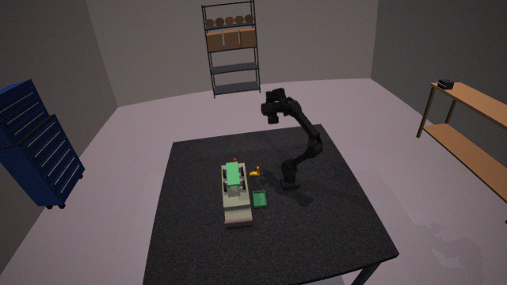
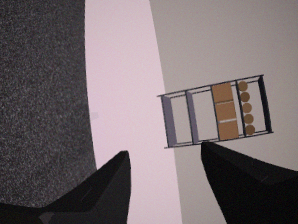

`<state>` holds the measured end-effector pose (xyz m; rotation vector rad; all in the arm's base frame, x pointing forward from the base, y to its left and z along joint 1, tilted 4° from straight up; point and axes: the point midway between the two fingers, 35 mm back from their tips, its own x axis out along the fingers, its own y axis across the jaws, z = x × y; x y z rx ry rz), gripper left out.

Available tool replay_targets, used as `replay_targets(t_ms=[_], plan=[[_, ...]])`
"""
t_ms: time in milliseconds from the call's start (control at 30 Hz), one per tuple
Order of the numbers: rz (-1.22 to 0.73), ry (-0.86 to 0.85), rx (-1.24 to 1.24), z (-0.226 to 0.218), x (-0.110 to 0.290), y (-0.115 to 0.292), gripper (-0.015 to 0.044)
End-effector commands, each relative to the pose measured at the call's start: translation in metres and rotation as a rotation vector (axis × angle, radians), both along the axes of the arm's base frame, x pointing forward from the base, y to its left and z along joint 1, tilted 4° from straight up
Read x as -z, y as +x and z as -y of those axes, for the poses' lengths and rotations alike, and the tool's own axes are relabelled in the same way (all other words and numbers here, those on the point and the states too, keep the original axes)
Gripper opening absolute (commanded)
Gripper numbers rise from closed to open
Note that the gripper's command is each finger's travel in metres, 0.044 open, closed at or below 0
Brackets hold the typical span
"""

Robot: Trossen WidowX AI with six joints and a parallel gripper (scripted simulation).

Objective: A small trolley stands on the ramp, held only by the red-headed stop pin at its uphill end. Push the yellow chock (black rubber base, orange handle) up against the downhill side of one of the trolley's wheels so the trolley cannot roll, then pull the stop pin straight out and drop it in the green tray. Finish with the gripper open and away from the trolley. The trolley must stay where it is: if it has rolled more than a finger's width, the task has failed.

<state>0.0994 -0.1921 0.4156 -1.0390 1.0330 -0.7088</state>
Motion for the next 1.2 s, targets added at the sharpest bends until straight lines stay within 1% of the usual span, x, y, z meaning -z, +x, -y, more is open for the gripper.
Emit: replay_targets(t_ms=[0, 133, 300, 433, 567, 633, 900, 1167], plan=[[-0.192, 0.15, -0.143, 0.009, 0.057, 0.035, 0.019], [-0.391, 0.289, -0.295, 0.006, 0.114, 0.063, 0.019], [-0.64, 0.454, -0.498, -0.015, 0.183, 0.086, 0.019], [-0.838, 0.581, -0.667, -0.039, 0.232, 0.092, 0.019], [-1.025, 0.701, -0.831, -0.068, 0.273, 0.088, 0.019], [-1.057, 0.722, -0.859, -0.073, 0.28, 0.087, 0.019], [-1.057, 0.722, -0.859, -0.072, 0.28, 0.087, 0.019], [-1.057, 0.722, -0.859, -0.07, 0.306, 0.087, 0.019]])
